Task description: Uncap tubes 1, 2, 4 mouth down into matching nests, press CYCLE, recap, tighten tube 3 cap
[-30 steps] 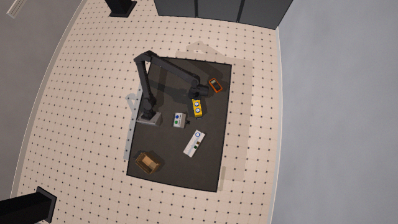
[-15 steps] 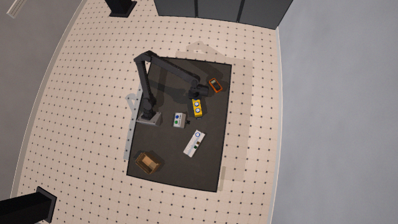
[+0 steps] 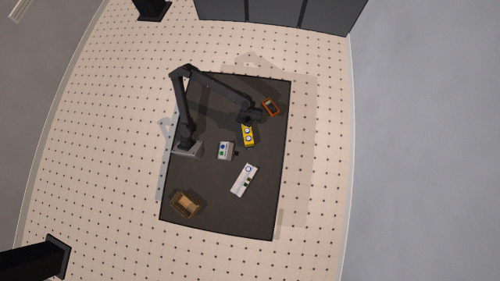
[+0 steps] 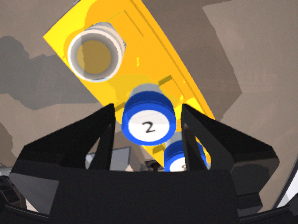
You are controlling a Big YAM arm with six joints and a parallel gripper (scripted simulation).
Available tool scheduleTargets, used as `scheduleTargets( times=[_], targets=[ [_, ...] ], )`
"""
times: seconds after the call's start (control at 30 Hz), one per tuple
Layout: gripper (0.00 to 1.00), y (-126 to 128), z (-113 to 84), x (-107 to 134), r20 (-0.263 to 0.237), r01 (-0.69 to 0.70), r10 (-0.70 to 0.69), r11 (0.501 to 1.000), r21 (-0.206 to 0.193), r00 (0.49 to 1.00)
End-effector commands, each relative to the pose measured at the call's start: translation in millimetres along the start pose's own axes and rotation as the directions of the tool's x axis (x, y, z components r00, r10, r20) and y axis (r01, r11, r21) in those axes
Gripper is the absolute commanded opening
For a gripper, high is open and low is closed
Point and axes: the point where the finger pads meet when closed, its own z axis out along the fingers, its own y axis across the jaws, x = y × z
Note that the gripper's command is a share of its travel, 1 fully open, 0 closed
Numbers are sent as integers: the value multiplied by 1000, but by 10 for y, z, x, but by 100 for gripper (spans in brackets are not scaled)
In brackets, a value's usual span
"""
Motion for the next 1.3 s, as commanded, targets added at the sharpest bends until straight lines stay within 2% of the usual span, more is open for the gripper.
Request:
scheduleTargets(
  times=[0.0, 0.03, 0.1, 0.13, 0.17, 0.2, 0.23, 0.27, 0.3, 0.33, 0.37, 0.4, 0.43, 0.47, 0.5, 0.6, 0.67, 0.7, 0.73, 0.77, 0.8, 0.83, 0.87, 0.9, 0.93, 0.97, 1.0, 1.03, 1.07, 1.17, 1.23, 1.27],
  targets=[
    [49, -57, -59, -68, 0, -184, 184, 983, 20, 983],
    [49, -57, -59, -68, 0, -184, 184, 983, 20, 983],
    [49, -48, -24, -119, 1, -333, 333, 943, 22, 943],
    [49, -57, -59, -68, 4, -345, 345, 938, 20, 939],
    [49, -48, -25, -119, 3, -410, 410, 912, 22, 912],
    [49, -57, -59, -69, 6, -422, 422, 906, 20, 907],
    [49, -48, -25, -119, 4, -485, 485, 874, 22, 875],
    [49, -57, -59, -69, 7, -496, 496, 868, 19, 868],
    [49, -48, -25, -120, 6, -556, 556, 831, 21, 831],
    [49, -57, -59, -69, 9, -566, 566, 824, 19, 824],
    [49, -48, -25, -120, 8, -623, 623, 782, 21, 782],
    [49, -58, -59, -69, 10, -633, 633, 774, 18, 774],
    [49, -48, -25, -120, 10, -686, 686, 727, 20, 728],
    [49, -58, -59, -69, 12, -695, 695, 719, 17, 719],
    [49, -49, -25, -120, 11, -744, 744, 668, 19, 668],
    [49, -58, -59, -69, 13, -753, 752, 658, 16, 658],
    [49, -49, -25, -120, 15, -845, 845, 535, 17, 535],
    [49, -58, -59, -69, 16, -851, 851, 524, 13, 525],
    [49, -49, -25, -120, 16, -886, 886, 463, 16, 463],
    [49, -58, -59, -69, 17, -892, 892, 452, 12, 452],
    [49, -49, -25, -120, 17, -922, 922, 388, 14, 388],
    [49, -48, -25, -120, 17, -922, 922, 388, 14, 388],
    [49, -49, -25, -120, 18, -951, 951, 310, 13, 310],
    [49, -48, -25, -120, 18, -951, 951, 309, 13, 310],
    [49, -49, -25, -120, 19, -973, 973, 229, 11, 230],
    [49, -48, -25, -120, 19, -973, 973, 229, 11, 229],
    [49, -49, -25, -120, 20, -989, 989, 148, 10, 148],
    [49, -48, -25, -120, 20, -989, 989, 147, 10, 148],
    [49, -49, -25, -120, 21, -998, 998, 65, 8, 65],
    [49, -48, -25, -120, 21, -998, 998, 65, 8, 65],
    [49, -48, -25, -120, 22, -995, 995, -102, 4, -102],
    [49, -48, -25, -119, 22, -995, 995, -102, 4, -102]
  ],
)
